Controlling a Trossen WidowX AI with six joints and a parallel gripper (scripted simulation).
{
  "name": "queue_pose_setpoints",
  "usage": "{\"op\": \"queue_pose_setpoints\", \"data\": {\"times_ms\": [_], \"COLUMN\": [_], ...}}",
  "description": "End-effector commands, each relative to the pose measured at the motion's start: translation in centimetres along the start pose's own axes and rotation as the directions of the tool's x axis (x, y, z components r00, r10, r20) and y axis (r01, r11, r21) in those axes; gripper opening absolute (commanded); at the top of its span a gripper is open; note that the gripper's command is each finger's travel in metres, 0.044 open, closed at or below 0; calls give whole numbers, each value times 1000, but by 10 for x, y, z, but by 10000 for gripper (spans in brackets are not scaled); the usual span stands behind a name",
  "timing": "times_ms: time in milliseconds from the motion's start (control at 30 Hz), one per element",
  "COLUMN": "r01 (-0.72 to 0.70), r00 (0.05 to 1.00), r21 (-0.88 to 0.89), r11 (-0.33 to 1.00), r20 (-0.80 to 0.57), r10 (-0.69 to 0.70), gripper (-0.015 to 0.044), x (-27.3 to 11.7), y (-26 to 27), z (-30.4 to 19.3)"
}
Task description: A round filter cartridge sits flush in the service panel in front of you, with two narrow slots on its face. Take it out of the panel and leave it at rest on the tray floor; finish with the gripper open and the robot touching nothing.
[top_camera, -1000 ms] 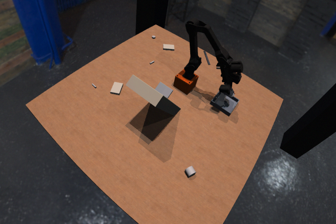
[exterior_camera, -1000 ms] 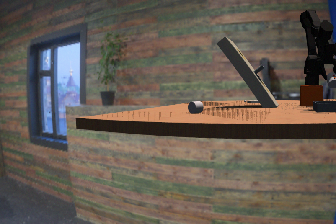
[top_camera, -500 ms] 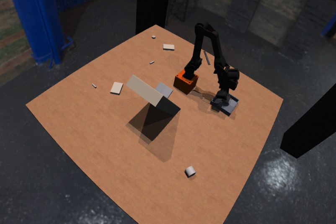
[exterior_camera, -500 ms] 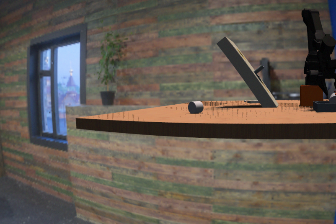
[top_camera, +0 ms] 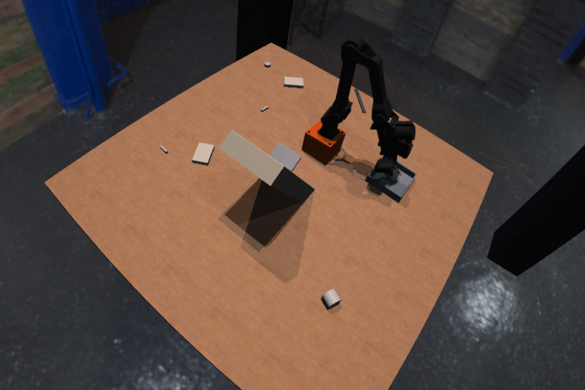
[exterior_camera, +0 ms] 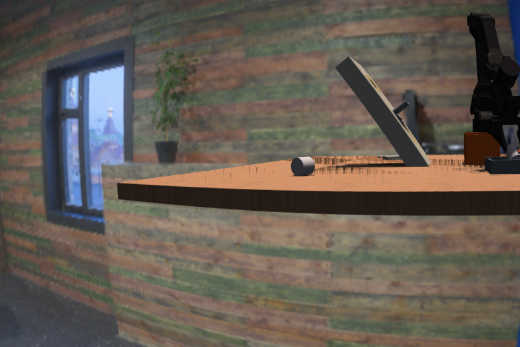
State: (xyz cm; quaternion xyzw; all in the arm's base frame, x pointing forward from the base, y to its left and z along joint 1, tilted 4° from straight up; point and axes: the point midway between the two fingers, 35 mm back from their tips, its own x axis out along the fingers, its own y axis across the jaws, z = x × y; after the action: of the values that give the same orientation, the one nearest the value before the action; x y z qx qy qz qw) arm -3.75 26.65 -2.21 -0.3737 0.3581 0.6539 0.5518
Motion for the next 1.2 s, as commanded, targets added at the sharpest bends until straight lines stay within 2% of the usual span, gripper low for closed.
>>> {"op": "queue_pose_setpoints", "data": {"times_ms": [0,133,300,433,500,600,633,1167], "r01": [0,0,0,0,0,0,3,3], "r00": [1000,1000,1000,1000,1000,1000,1000,1000], "r21": [0,0,0,0,0,0,3,3], "r11": [1000,1000,1000,1000,1000,1000,1000,1000], "r20": [4,4,4,3,2,2,9,9], "r10": [0,0,0,0,0,0,-3,-3], "gripper": [341,440,440,440,440,440,440,440], "x": [0,0,-7,-52,-62,-62,-49,-49], "y": [0,0,0,0,0,0,0,0], "z": [1,1,7,32,35,35,33,33]}}
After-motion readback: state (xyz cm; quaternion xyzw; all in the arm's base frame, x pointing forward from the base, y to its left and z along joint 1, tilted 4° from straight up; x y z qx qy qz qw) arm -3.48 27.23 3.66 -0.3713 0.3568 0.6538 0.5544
